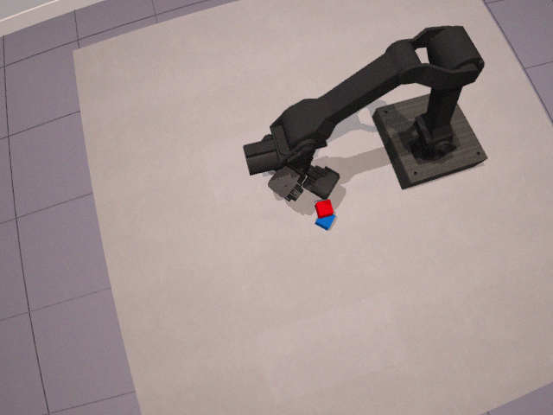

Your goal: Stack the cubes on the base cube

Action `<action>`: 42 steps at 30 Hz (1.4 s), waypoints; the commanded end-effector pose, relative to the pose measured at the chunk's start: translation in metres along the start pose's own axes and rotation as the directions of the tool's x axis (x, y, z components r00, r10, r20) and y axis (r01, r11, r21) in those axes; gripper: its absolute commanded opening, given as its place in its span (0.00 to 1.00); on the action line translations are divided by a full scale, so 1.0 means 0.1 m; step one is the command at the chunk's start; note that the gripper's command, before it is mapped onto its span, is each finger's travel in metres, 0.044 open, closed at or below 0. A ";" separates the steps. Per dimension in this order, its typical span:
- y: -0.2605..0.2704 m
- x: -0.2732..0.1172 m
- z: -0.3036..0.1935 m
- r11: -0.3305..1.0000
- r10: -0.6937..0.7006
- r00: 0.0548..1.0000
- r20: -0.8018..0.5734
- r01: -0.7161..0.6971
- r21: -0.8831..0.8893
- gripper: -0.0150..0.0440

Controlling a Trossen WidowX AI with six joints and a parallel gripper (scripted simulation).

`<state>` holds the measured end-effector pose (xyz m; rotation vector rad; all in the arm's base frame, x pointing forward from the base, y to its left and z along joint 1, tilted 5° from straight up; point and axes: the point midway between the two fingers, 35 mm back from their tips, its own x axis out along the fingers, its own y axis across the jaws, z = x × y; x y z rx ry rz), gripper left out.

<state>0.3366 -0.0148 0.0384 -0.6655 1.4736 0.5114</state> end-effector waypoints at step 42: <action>-0.02 -0.08 0.02 1.000 0.005 1.000 -0.007 -0.005 -0.004 0.43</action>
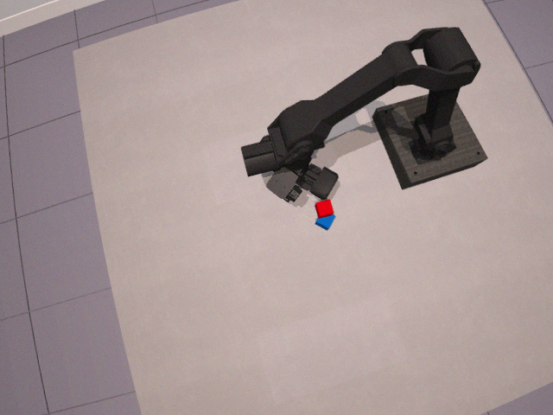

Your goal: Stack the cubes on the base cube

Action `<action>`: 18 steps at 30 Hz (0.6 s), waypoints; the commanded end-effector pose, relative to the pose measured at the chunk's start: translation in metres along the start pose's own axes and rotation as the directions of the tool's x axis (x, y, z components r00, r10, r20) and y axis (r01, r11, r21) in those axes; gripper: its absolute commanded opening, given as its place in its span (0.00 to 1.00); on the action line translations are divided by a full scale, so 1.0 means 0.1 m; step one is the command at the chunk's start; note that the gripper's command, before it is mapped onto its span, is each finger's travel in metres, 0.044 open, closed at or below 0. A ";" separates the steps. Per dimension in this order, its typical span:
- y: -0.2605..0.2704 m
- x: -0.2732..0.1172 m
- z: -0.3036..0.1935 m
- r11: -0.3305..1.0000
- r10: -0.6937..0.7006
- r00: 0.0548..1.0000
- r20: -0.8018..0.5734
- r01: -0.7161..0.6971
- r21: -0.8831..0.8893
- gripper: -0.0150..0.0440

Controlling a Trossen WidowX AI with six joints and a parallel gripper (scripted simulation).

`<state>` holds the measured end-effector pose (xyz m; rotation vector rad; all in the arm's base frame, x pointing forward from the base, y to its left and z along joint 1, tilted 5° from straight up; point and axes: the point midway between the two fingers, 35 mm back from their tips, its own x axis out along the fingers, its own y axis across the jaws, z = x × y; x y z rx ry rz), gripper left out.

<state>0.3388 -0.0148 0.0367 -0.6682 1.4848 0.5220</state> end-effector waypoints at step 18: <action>0.01 -0.67 -0.02 1.000 -0.004 1.000 0.002 0.004 0.004 0.43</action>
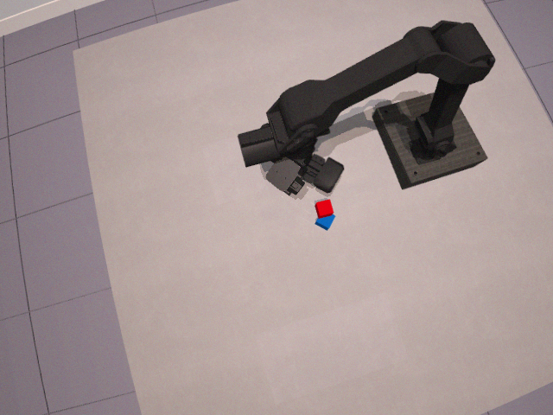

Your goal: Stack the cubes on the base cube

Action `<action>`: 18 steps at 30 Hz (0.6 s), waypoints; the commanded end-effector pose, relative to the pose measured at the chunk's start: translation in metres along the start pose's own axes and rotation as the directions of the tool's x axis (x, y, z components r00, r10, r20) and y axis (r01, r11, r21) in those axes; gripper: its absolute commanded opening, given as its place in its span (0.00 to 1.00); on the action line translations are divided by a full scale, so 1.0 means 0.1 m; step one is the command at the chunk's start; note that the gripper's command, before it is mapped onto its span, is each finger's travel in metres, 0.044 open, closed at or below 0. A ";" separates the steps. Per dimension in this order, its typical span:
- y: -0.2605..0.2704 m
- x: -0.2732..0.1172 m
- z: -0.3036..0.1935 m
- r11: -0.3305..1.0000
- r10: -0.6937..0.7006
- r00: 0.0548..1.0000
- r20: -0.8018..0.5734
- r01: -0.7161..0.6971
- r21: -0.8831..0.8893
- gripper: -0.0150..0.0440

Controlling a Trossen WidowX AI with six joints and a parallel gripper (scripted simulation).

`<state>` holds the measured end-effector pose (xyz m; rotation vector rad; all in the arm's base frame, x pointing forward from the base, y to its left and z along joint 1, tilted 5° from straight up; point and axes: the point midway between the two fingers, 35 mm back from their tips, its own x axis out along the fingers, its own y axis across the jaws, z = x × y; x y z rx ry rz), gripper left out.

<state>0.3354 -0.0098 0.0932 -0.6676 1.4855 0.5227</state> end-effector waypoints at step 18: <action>0.33 -0.19 0.19 0.977 -0.001 1.000 0.005 0.002 -0.214 0.43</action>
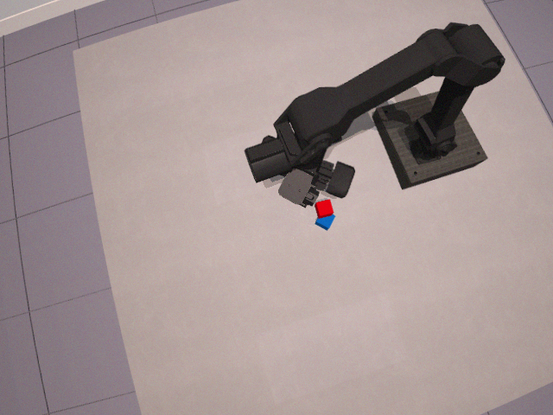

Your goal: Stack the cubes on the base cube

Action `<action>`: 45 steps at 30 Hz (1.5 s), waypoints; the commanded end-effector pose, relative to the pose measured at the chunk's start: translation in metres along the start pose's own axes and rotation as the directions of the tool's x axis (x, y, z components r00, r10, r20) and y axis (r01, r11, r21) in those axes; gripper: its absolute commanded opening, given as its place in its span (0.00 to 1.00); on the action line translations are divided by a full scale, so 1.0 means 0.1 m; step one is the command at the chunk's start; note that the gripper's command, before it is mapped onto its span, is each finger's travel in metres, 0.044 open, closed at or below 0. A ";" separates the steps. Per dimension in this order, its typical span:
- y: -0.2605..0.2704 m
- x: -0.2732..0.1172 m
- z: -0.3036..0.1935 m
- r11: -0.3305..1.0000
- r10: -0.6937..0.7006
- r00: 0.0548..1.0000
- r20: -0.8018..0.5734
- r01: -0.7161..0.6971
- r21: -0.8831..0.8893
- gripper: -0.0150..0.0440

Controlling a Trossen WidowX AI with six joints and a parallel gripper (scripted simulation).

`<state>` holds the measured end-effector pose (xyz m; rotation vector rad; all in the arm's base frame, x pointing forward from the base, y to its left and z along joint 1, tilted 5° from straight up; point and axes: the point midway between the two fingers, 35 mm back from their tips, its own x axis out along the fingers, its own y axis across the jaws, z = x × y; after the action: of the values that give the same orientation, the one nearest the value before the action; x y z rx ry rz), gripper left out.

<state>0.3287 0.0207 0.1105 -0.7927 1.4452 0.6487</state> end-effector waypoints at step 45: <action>0.97 0.36 0.56 0.804 0.030 0.999 0.016 -0.015 -0.595 0.43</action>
<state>0.2885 0.1223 0.0753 -1.2721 1.2176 1.1579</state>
